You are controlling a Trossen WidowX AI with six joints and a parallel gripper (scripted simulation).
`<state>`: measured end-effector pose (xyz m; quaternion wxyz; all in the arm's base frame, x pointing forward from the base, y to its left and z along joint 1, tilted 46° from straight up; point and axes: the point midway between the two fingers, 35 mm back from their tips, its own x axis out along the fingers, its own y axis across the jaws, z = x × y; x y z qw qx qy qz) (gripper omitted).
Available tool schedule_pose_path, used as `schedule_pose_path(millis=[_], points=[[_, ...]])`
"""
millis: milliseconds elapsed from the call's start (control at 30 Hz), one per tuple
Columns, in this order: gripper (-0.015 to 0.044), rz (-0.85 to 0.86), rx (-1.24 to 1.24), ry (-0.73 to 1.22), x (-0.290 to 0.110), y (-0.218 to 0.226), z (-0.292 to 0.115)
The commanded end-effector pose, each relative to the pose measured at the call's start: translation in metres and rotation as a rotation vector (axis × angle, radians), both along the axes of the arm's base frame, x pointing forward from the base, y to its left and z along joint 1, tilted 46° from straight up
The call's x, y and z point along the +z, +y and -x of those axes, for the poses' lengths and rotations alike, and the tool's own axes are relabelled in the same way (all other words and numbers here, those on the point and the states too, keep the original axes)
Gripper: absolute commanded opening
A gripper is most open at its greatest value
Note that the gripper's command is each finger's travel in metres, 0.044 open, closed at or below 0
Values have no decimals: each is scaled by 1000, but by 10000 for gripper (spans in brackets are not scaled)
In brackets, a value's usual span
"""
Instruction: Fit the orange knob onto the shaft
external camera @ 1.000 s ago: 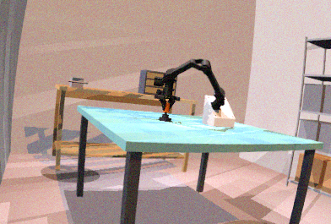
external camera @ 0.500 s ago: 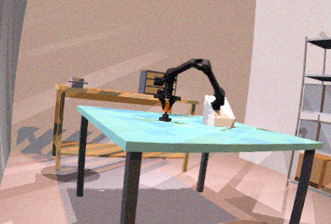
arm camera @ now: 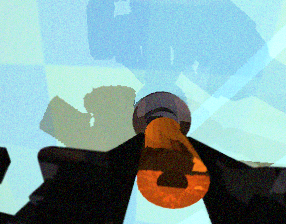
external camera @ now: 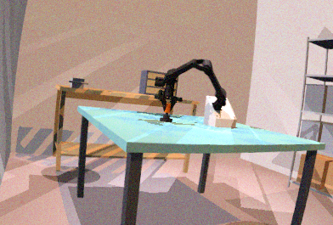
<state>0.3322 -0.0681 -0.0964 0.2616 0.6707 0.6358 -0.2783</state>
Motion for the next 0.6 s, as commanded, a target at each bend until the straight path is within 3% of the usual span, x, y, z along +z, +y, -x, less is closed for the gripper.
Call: schedule_pose_path(millis=[0,567], points=[[0,-1,-6,4,0,0,-1],[0,-3,-44,42,3,-3,-1]])
